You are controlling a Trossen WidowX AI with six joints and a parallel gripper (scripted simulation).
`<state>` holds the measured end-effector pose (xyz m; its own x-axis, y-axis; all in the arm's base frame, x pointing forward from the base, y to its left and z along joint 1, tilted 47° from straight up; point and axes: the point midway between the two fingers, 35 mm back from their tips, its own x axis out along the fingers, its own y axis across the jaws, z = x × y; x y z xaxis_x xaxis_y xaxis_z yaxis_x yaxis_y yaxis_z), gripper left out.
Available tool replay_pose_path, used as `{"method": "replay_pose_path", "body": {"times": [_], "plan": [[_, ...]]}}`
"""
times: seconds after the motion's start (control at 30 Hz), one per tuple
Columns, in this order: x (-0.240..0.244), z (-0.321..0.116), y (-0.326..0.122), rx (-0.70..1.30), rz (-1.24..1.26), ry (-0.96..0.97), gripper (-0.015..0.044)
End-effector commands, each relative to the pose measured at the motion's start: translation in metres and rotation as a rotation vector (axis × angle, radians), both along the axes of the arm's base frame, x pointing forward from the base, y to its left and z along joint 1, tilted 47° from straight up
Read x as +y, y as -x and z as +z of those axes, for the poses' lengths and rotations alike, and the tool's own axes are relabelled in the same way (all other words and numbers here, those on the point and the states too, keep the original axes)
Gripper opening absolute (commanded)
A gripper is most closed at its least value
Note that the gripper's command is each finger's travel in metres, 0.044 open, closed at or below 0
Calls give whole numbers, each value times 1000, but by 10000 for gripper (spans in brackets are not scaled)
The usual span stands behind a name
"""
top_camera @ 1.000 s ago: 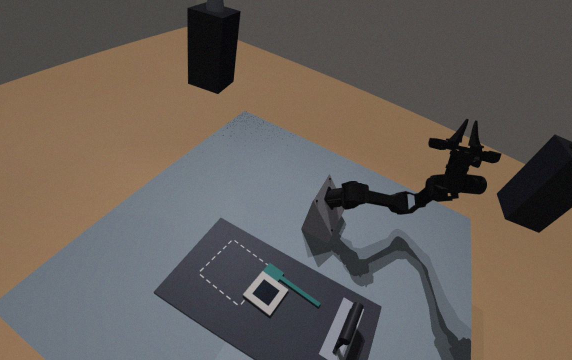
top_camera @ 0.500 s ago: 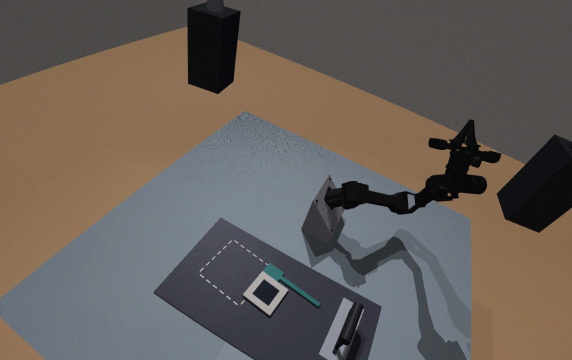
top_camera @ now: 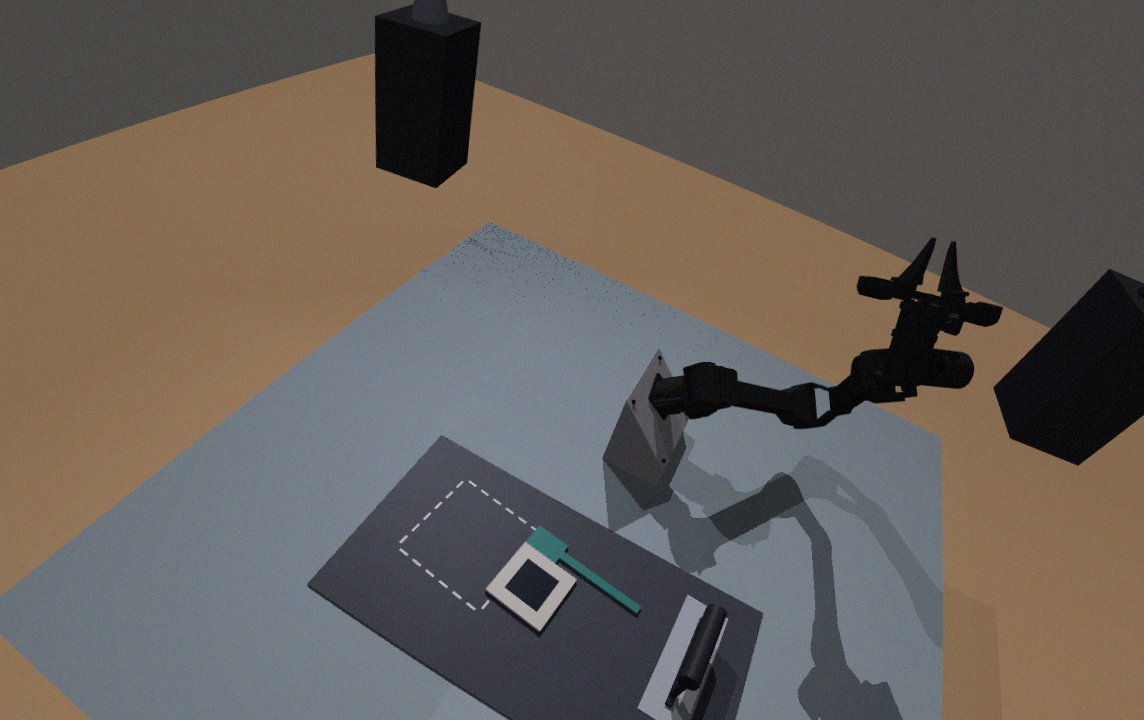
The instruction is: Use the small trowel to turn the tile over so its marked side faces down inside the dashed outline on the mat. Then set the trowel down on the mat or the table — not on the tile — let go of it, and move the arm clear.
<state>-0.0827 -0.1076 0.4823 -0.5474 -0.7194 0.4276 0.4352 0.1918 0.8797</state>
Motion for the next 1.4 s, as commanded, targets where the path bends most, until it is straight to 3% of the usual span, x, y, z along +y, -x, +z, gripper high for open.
{"method": "replay_pose_path", "body": {"times": [0.0,0.1,0.8,1.37], "plan": [[-4,1,-4,19,11,-13,205],[-17,3,-16,77,48,-49,270],[-106,-4,-161,587,482,-309,270],[-116,-55,-288,921,916,-464,270]]}}
